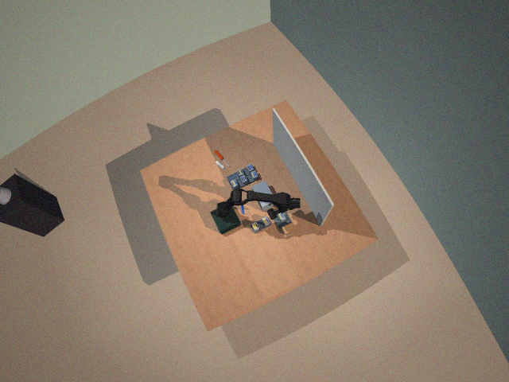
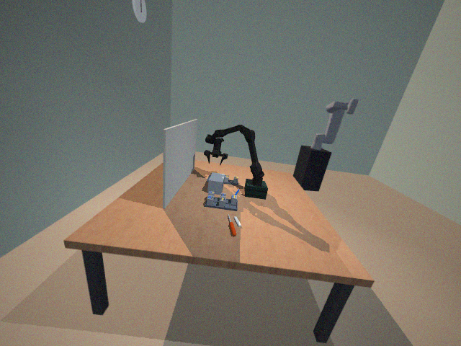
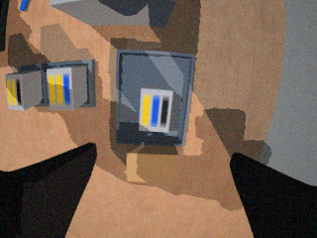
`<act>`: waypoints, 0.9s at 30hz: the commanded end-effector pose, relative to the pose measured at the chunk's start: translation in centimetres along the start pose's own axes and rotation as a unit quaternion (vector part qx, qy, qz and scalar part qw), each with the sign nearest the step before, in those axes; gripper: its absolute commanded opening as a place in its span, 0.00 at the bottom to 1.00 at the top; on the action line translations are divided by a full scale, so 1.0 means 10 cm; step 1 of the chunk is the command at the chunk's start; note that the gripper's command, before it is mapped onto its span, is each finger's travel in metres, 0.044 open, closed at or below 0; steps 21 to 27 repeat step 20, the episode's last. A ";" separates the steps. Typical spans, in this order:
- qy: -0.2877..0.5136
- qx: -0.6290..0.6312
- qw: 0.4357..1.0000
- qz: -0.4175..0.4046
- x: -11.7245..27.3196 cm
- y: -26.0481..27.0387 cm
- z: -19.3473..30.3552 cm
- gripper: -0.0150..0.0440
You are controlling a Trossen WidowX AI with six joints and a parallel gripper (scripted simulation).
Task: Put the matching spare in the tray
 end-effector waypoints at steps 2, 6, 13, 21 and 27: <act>-0.003 -0.001 1.000 -0.015 0.04 0.04 -0.01 1.00; 0.000 0.000 1.000 -0.002 0.04 0.01 0.00 1.00; 0.000 0.000 1.000 -0.002 0.04 0.01 0.00 1.00; 0.000 0.000 1.000 -0.002 0.04 0.01 0.00 1.00; 0.000 0.000 1.000 -0.002 0.04 0.01 0.00 1.00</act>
Point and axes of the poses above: the point midway between the two fingers, 35 mm back from their tips, its own x axis back along the fingers, its own y axis across the jaws, z = x × y, the point moved 4 cm from there along x, back along the fingers, and after that the axes turned 15 degrees about -x, right-handed, at the moved point
